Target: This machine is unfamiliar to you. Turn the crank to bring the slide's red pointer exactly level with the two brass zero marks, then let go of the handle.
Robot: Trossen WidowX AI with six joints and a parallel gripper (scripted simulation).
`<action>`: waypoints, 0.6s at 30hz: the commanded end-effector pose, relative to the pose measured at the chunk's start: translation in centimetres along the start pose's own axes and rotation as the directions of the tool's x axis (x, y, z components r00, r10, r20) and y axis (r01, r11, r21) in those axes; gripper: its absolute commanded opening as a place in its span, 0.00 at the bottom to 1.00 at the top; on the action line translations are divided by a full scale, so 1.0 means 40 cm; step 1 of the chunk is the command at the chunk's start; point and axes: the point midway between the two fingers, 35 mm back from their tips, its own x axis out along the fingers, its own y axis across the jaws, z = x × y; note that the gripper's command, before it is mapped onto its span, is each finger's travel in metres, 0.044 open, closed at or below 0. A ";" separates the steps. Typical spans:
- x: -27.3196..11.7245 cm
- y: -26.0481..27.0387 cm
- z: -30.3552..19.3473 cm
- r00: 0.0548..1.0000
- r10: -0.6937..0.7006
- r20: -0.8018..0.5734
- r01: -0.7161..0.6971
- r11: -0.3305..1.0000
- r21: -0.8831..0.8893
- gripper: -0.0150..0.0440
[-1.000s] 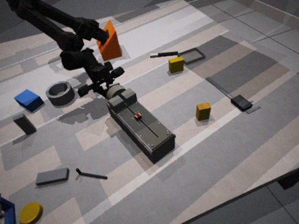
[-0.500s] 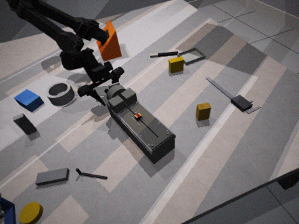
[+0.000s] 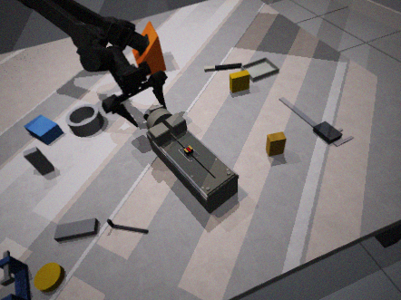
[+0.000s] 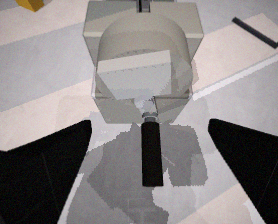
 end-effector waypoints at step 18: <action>-0.196 0.003 0.224 1.000 -0.003 -0.007 0.003 1.000 0.016 1.00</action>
